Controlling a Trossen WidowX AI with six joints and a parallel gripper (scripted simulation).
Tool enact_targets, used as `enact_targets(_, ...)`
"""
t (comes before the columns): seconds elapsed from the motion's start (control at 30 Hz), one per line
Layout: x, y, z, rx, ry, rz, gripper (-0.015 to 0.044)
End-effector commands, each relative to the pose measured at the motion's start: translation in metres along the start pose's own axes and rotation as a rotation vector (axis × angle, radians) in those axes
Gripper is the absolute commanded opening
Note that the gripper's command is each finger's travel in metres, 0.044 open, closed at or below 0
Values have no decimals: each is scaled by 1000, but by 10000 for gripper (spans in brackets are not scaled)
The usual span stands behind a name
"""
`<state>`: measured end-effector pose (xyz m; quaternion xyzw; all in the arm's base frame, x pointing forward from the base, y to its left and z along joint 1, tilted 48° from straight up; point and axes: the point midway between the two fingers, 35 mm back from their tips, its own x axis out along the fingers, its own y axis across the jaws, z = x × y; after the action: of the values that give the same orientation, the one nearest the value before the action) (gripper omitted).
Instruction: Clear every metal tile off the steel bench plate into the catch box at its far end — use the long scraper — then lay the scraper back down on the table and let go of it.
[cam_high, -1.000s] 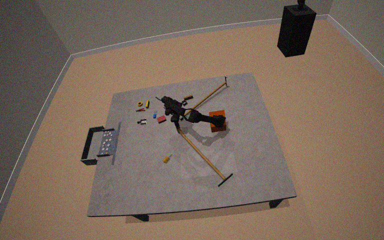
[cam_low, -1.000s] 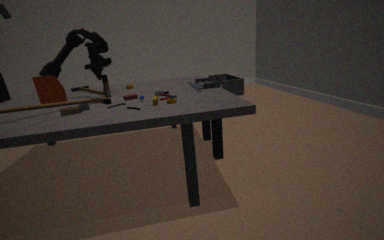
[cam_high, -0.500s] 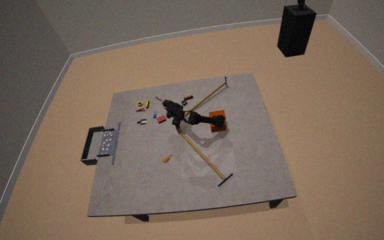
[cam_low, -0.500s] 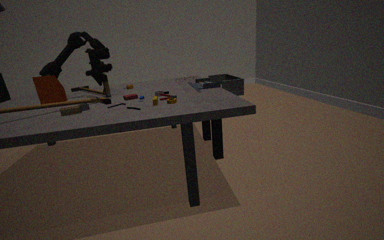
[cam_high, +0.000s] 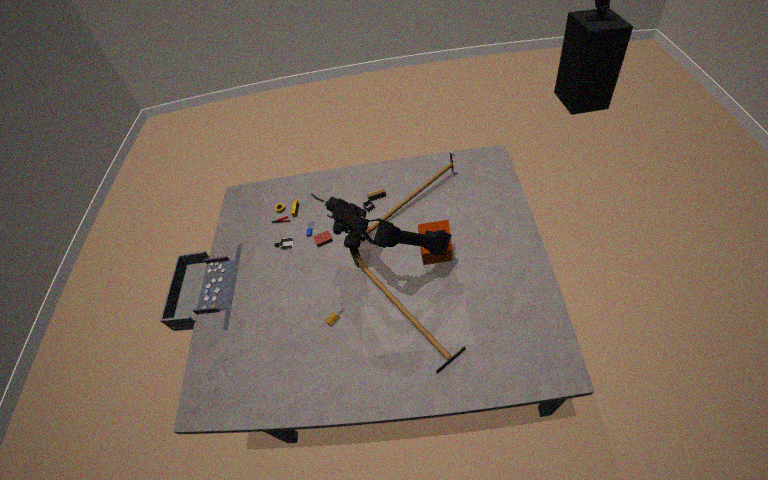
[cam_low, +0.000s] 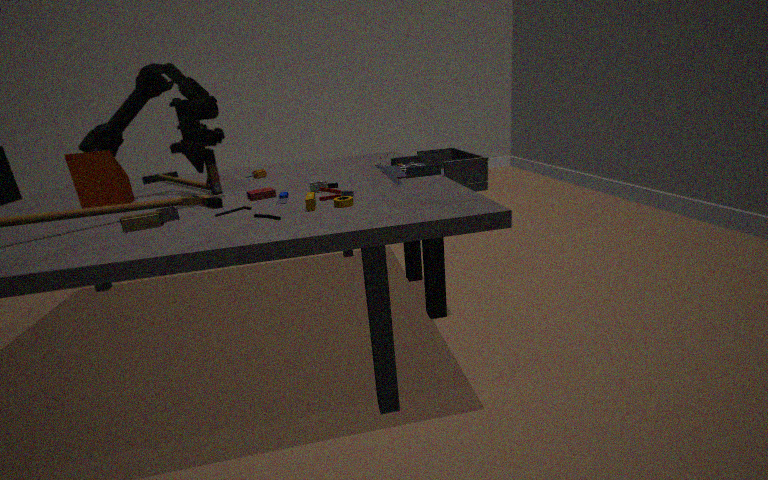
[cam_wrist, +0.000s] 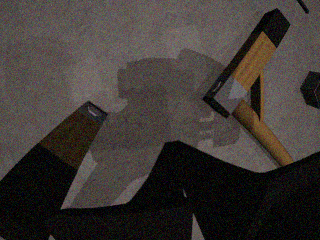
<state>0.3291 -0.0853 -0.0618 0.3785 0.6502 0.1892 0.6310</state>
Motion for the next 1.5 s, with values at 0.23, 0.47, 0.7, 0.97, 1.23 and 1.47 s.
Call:
enact_targets(0.23, 0, -18, 3, 2, 6, -5, 0)
enact_targets(0.47, -1, -29, 5, 3, 5, -7, 0)
enact_targets(0.7, -2, -41, 6, 3, 4, -10, 0)
enact_targets(0.97, -2, -54, 8, 3, 3, -12, 0)
enact_targets(1.23, -3, -67, 9, 3, 3, -13, 0)
enact_targets(1.47, -3, -79, 9, 3, 2, -14, 0)
